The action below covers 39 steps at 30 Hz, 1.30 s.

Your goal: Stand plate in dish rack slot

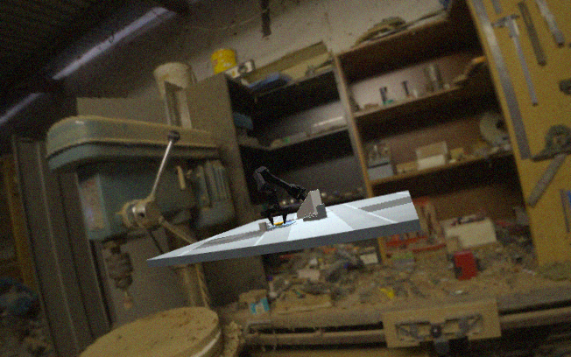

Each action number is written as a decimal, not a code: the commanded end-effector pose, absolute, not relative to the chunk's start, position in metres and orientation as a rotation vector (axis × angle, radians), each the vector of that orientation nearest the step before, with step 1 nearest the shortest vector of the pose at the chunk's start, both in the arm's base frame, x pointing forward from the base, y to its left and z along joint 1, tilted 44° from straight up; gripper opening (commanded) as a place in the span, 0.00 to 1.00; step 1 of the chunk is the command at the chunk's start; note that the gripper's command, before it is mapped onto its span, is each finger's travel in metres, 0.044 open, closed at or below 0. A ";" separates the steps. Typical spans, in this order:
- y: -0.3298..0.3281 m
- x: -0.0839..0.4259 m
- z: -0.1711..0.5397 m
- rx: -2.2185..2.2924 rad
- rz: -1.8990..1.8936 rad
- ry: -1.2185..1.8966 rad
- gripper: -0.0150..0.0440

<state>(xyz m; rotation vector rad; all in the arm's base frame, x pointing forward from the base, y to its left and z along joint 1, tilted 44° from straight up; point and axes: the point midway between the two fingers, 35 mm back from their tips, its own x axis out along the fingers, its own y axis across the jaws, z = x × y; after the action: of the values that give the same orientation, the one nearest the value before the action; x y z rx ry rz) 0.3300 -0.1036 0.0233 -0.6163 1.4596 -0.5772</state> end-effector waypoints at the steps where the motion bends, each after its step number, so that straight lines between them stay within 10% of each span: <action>1: -0.104 0.329 0.021 -0.622 -0.572 1.466 0.84; 8: -0.104 0.329 0.021 -0.622 -0.572 1.466 0.76; 20: -0.067 0.339 0.053 -0.612 -0.560 1.468 0.25; 39: -0.004 0.344 0.114 -0.611 -0.559 1.470 0.25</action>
<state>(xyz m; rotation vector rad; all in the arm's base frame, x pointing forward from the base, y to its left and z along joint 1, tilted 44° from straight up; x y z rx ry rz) 0.3441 -0.0116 0.1082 -0.6153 1.4636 -0.5555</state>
